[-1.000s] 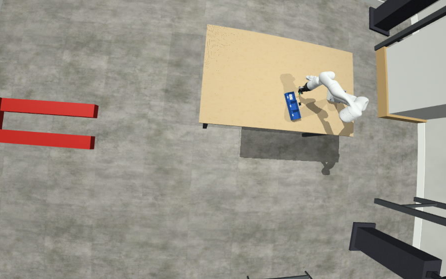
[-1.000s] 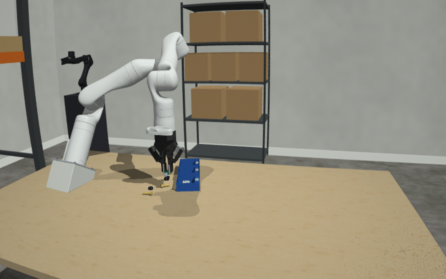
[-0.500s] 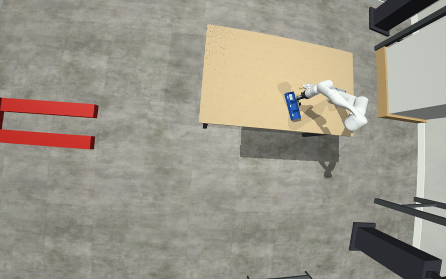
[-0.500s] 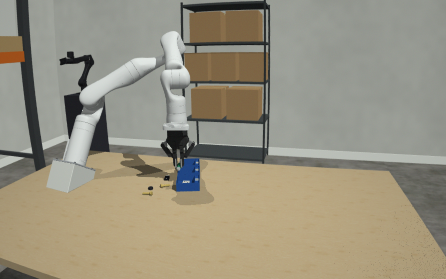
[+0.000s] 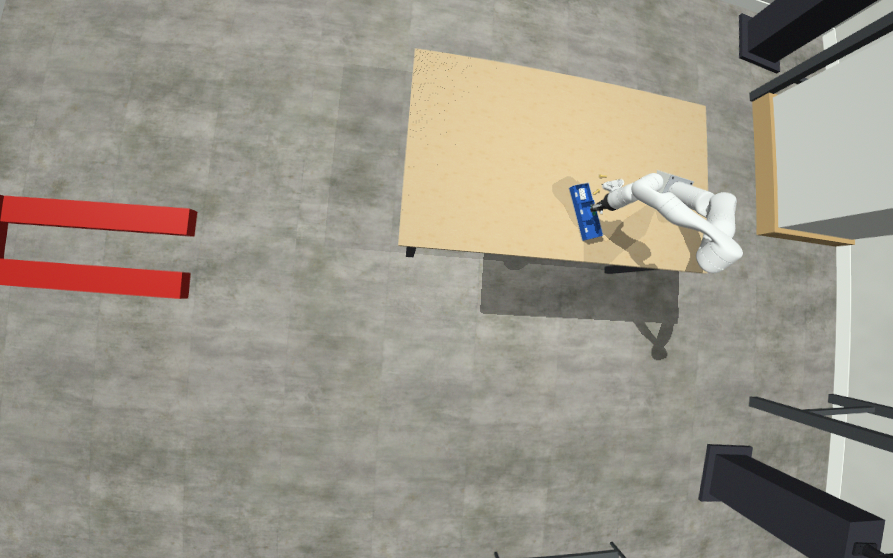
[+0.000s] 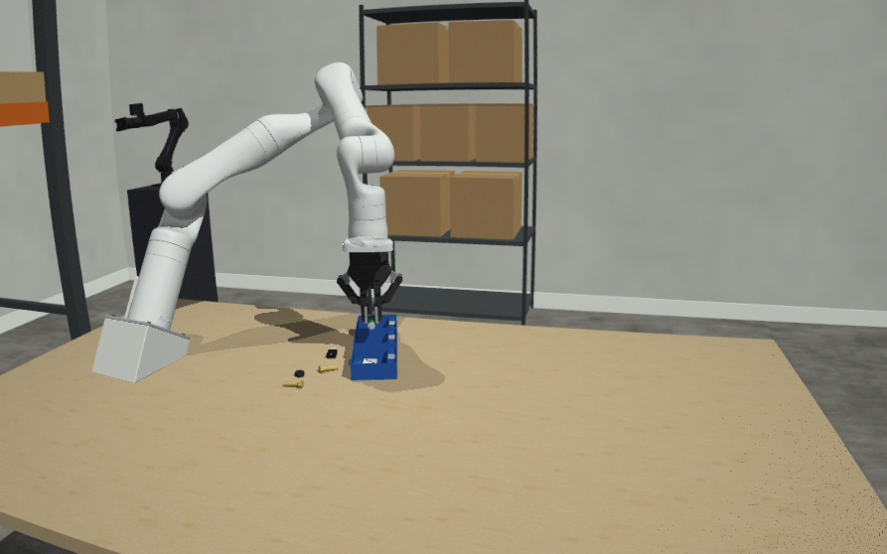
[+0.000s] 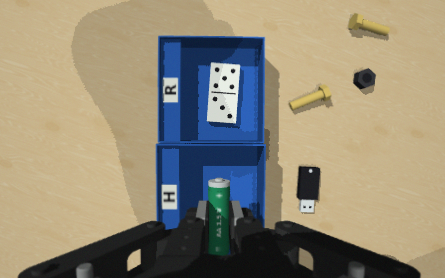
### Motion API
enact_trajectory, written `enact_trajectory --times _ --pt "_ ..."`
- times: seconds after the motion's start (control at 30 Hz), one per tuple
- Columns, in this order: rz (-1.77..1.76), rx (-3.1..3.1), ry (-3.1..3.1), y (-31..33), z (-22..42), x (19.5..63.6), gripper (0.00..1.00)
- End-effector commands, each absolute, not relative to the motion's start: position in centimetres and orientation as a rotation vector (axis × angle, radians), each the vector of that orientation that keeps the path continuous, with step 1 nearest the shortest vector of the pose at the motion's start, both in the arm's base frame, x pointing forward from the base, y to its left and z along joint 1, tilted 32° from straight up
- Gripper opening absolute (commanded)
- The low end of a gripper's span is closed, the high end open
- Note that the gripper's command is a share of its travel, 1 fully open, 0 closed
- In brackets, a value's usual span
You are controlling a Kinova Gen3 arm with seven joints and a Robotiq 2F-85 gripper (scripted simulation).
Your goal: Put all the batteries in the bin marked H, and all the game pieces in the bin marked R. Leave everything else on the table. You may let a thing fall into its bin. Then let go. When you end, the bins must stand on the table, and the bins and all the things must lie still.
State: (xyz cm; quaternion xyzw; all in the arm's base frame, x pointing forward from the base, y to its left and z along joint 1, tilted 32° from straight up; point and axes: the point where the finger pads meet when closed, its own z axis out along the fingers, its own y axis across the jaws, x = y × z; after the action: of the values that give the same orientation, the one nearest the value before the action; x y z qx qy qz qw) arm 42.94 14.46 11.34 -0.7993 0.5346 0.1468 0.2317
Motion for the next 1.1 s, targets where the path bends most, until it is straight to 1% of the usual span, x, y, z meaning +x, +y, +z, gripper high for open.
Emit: enact_trajectory --times 0.0,0.3,1.07 --pt "0.392 -2.205 1.472 14.3 11.5 43.1 0.09" --pt "0.398 -2.210 1.462 13.9 11.1 42.9 0.09" --pt "0.395 -2.204 1.463 16.4 7.5 43.0 0.09"
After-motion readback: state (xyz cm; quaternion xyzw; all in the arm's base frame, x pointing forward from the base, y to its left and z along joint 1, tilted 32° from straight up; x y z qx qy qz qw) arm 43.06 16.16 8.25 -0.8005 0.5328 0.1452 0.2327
